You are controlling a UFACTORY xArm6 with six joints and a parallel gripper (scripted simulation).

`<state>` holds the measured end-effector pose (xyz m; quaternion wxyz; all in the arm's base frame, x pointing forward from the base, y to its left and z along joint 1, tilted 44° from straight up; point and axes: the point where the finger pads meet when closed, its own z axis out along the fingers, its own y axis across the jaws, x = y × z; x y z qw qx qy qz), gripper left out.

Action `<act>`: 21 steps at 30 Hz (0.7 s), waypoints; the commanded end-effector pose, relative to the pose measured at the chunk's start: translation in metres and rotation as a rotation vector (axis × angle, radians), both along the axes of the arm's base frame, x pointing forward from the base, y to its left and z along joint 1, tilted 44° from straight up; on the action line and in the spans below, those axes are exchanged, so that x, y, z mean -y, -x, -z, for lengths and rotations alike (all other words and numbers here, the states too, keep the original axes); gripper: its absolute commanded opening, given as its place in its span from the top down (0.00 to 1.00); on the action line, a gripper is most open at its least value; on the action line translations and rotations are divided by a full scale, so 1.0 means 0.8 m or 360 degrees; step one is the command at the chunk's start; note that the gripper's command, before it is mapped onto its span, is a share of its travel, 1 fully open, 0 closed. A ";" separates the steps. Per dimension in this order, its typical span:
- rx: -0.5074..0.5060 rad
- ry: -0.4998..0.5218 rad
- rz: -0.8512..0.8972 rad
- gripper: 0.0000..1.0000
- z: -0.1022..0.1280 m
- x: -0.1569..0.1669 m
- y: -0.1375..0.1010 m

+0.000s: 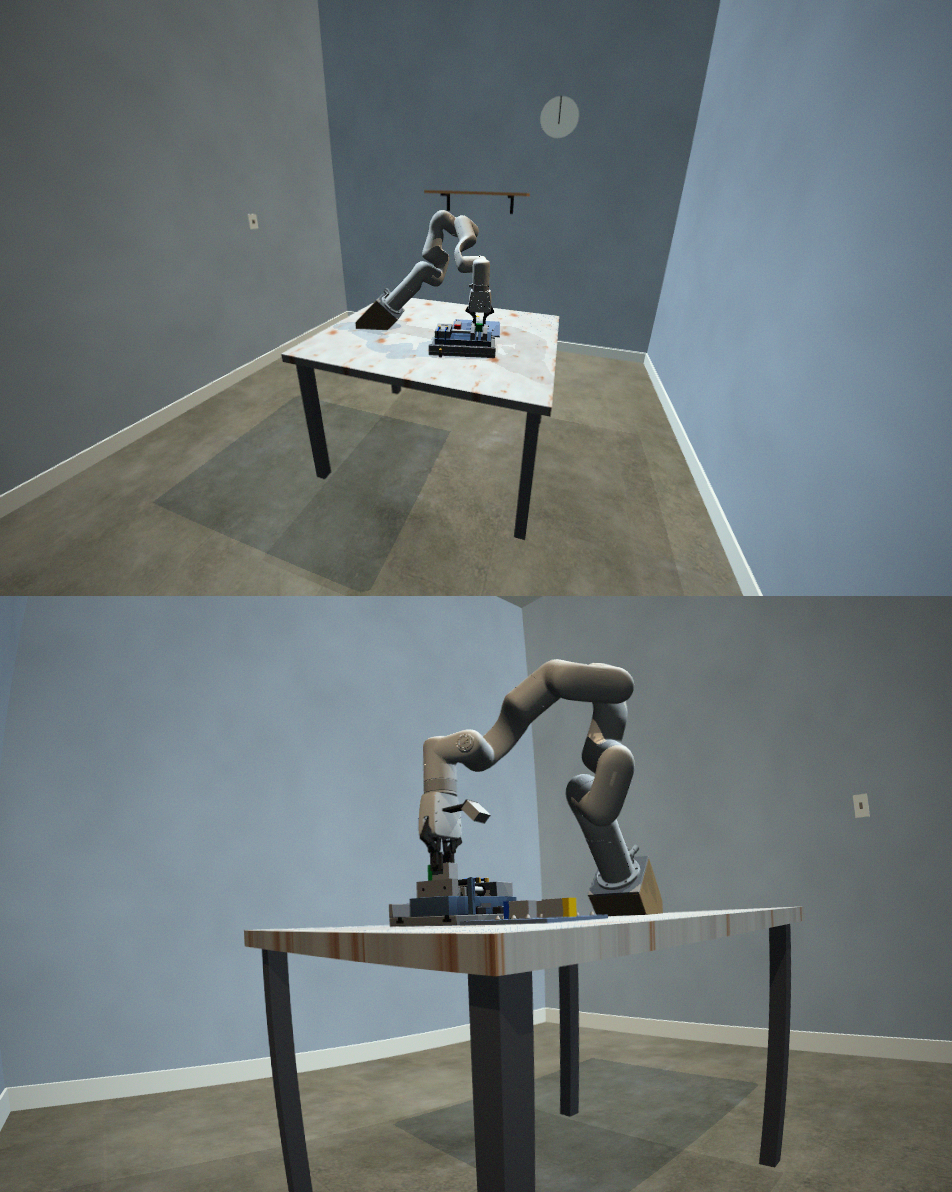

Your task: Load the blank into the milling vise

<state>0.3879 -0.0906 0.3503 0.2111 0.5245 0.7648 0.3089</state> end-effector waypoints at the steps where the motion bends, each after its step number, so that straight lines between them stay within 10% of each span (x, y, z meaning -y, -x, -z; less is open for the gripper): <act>1: 0.0005 0.0003 0.0001 1.00 -0.002 0.000 0.000; 21: 0.0005 0.0002 0.0001 1.00 0.000 0.000 -0.002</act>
